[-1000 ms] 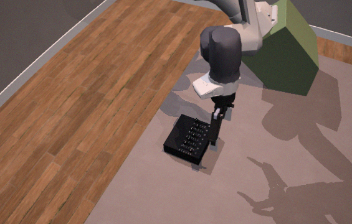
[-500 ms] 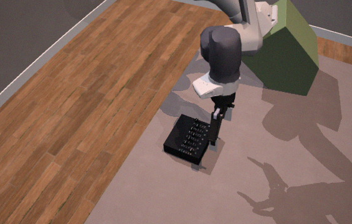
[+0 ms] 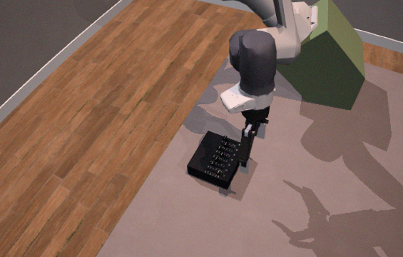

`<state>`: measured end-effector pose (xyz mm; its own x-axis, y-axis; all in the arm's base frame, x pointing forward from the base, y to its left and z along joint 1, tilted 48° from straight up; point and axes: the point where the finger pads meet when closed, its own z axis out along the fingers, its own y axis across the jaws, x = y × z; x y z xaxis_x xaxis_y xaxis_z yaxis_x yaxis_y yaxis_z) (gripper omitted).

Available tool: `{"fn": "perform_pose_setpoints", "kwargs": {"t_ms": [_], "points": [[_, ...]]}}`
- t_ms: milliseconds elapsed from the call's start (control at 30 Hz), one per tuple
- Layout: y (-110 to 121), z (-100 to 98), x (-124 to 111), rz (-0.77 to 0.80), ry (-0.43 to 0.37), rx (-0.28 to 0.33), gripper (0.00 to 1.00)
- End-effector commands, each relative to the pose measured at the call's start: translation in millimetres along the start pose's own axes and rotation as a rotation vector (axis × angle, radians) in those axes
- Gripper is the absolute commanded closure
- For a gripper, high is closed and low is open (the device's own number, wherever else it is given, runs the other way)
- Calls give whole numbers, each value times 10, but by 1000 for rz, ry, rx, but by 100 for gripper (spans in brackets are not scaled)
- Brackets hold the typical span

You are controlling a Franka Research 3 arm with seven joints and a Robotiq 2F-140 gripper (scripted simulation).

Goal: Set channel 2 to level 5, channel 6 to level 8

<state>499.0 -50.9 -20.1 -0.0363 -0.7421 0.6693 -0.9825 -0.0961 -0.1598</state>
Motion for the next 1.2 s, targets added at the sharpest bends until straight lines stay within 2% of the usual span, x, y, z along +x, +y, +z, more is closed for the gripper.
{"fn": "perform_pose_setpoints", "kwargs": {"t_ms": [0, 767, 833, 933, 1000, 1033, 1167], "points": [[-7, -1, 1, 8, 0, 3, 0], [-5, -7, 6, -6, 0, 2, 0], [4, -44, 38, -86, 1, -7, 0], [25, -174, 173, -335, 1, -29, 0], [25, -174, 173, -335, 1, -29, 0], [30, -233, 247, -415, 1, -33, 0], [17, -470, 659, -539, 4, -27, 0]]}}
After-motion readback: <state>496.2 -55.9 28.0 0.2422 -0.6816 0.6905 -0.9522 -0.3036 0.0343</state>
